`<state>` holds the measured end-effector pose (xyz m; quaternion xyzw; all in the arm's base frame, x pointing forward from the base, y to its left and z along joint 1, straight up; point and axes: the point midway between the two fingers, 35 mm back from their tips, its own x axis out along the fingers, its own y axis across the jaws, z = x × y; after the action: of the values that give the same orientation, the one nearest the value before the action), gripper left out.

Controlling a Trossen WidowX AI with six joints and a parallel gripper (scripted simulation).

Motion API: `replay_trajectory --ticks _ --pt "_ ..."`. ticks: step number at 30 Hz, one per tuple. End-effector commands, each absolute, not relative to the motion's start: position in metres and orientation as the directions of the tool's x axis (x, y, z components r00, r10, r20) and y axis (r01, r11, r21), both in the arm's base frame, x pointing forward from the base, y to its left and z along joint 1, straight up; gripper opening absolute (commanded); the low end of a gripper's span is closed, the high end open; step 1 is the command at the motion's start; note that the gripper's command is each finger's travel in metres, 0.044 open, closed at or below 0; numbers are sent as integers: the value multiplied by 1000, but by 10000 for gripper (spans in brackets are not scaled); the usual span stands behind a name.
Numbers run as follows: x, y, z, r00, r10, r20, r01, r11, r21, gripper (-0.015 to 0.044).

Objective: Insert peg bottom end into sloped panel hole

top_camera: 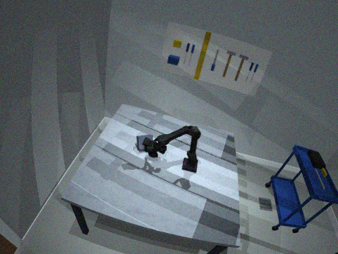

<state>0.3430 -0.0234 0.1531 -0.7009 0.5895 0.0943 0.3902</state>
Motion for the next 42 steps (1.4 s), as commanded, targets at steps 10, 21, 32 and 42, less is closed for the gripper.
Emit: replay_trajectory --ticks 10,21,32,42 --pt "351 -34 143 302 -759 -577 -899 -25 -437 0" --pt "357 -43 135 316 -763 -564 -896 -44 -442 0" --pt "360 -50 130 324 -768 -552 -891 -53 -450 0" --pt "363 -56 125 326 -769 -550 -889 -52 -454 0"
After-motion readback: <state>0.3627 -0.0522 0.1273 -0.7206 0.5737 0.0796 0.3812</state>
